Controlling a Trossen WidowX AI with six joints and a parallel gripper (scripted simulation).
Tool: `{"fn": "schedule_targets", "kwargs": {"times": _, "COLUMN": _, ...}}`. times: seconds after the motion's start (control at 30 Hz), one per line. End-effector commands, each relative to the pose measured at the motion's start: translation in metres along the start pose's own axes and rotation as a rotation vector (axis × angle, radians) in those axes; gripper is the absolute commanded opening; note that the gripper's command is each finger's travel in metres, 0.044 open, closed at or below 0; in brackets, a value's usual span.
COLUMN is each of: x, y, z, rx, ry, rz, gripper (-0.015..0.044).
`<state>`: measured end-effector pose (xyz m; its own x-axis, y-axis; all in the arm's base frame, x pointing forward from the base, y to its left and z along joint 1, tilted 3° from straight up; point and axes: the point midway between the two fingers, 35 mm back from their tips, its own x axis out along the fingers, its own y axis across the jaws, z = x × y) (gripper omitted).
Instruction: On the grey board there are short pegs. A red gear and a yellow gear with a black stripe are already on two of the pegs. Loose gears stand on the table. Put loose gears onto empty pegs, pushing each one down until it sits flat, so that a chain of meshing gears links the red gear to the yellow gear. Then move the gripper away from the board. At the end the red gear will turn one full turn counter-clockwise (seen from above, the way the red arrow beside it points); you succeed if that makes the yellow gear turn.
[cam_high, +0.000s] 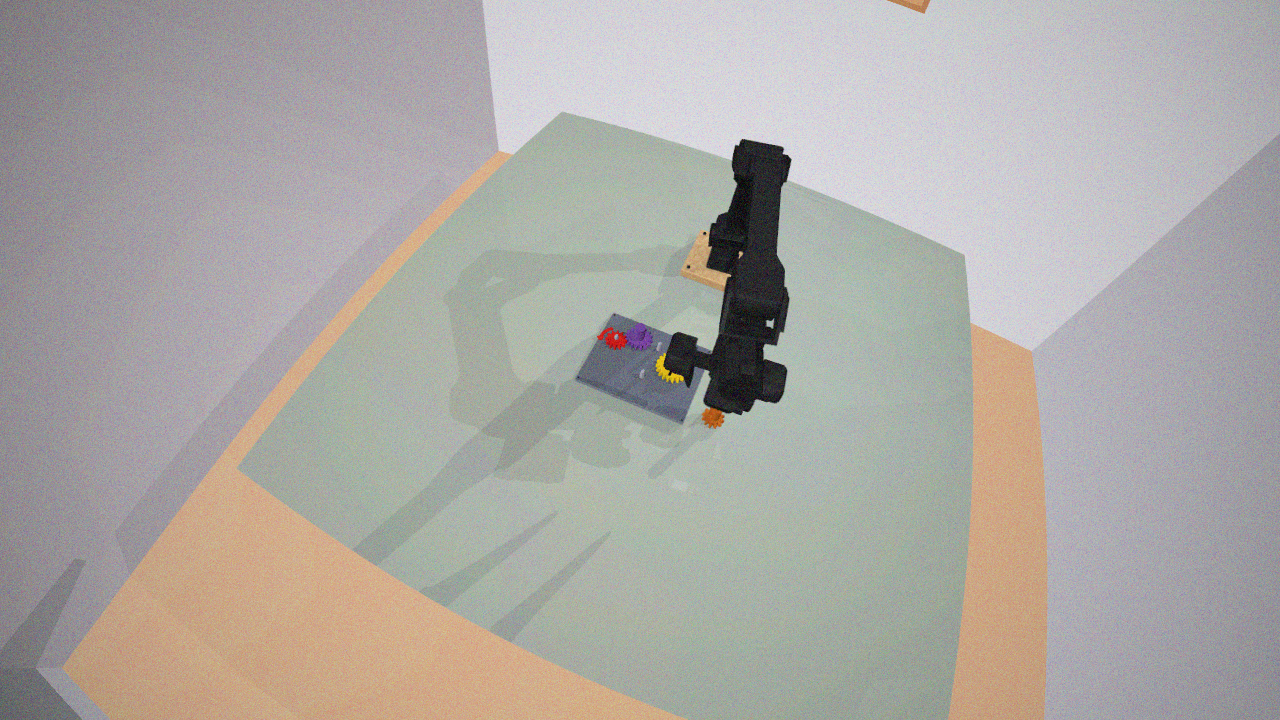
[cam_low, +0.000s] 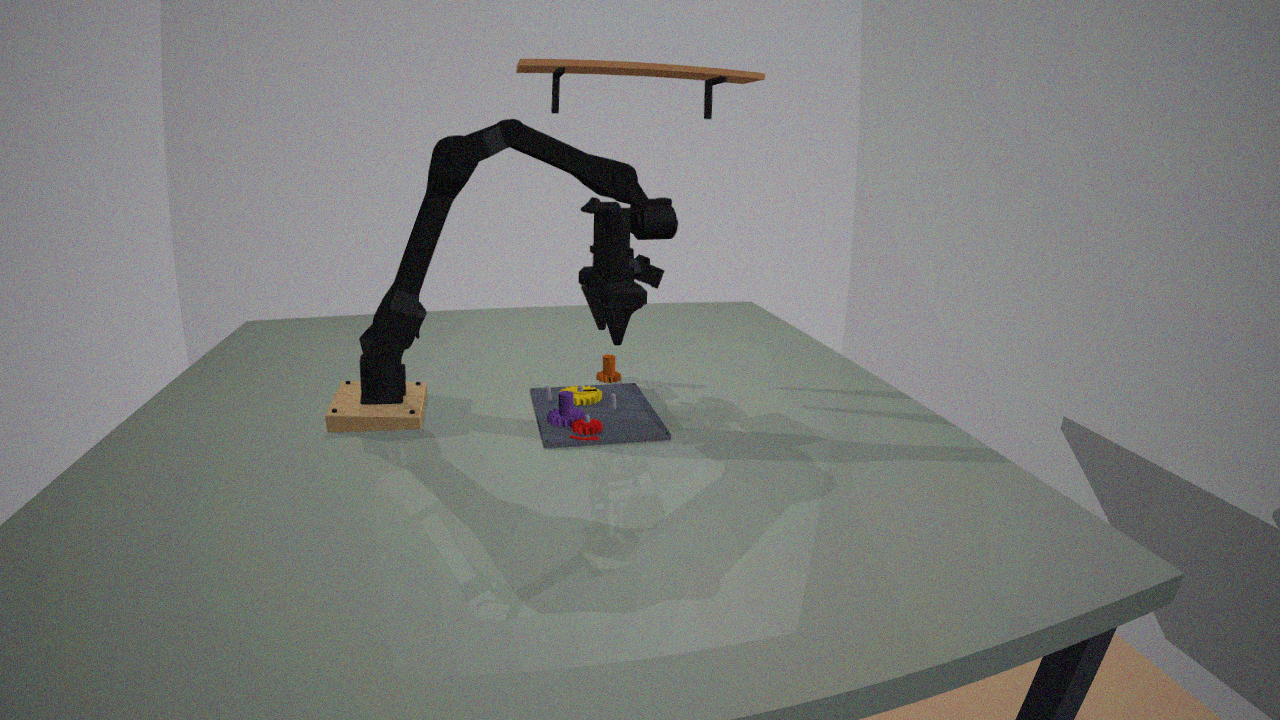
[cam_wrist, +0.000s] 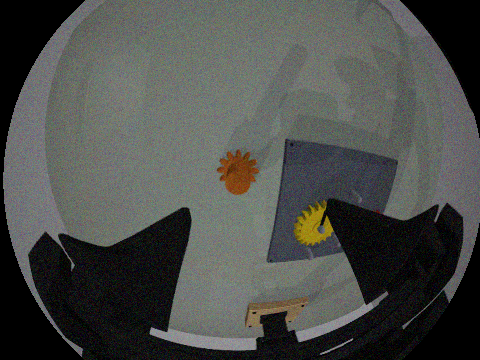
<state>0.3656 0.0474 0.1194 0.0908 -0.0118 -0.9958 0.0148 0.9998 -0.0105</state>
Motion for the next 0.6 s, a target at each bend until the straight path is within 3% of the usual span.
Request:
{"fn": "schedule_targets", "kwargs": {"times": 0.0, "x": -0.001, "y": 0.014, "z": 0.005, "rx": 0.076, "ry": -0.004, "rz": -0.004, "gripper": 0.044}}
{"fn": "schedule_targets", "kwargs": {"times": 0.57, "x": 0.023, "y": 0.016, "z": 0.004, "rx": 0.076, "ry": -0.004, "rz": -0.004, "gripper": 0.044}}
